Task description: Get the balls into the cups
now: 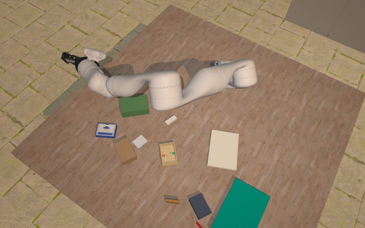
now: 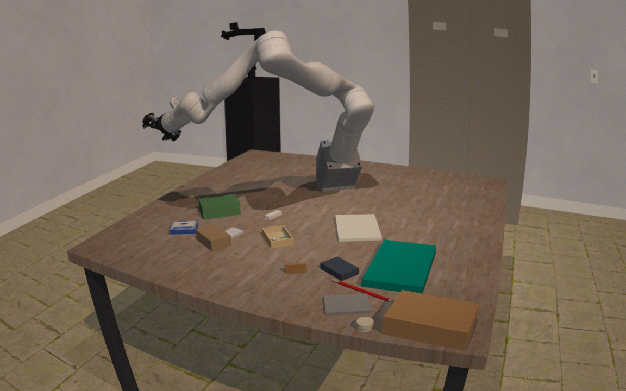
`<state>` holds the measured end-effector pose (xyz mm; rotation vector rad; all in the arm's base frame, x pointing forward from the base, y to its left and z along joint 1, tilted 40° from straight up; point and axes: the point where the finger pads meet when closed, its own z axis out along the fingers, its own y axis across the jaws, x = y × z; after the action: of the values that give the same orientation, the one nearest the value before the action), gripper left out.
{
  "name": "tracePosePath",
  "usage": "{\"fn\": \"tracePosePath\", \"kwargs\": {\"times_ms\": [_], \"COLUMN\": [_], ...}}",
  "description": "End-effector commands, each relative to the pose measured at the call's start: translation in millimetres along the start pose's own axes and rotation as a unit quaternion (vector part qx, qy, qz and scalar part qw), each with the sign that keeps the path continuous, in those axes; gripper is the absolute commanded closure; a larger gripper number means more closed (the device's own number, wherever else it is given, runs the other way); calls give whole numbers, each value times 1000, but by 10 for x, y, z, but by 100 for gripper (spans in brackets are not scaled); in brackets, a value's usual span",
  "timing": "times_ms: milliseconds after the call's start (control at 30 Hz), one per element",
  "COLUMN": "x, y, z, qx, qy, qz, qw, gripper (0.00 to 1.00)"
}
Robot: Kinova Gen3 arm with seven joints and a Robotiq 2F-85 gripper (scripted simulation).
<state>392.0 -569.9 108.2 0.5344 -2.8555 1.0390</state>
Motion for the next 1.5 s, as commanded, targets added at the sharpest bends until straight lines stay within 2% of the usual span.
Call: {"fn": "tracePosePath", "kwargs": {"times_ms": [0,300,367,467,600,767,800,867,933,1033,1067,1433,1467], "x": [-81,-477,-477,-622,-717,-907,-901,-1002,-1002,-1132,-1132,-1608,-1608], "y": [151,950,950,1208,1376,1711,1713,1895,1895,2128,2128,2920,2920], "z": [-330,-1181,-1181,-1461,-1652,-2019,-2002,-2187,-2187,-2449,-2449,-3384,-3384], "qx": [-17,-94,-94,-118,-134,-167,-165,-185,-185,-207,-207,-278,-278], "qy": [-35,-139,-139,-175,-199,-245,-245,-268,-268,-299,-299,-412,-412], "qz": [-4,-30,-30,-38,-44,-54,-60,-59,-59,-64,-64,-85,-85], "qw": [999,985,985,977,970,953,954,944,944,929,929,864,864], "gripper": [0,0,0,0,0,0,0,0,0,0,0,0,0]}}
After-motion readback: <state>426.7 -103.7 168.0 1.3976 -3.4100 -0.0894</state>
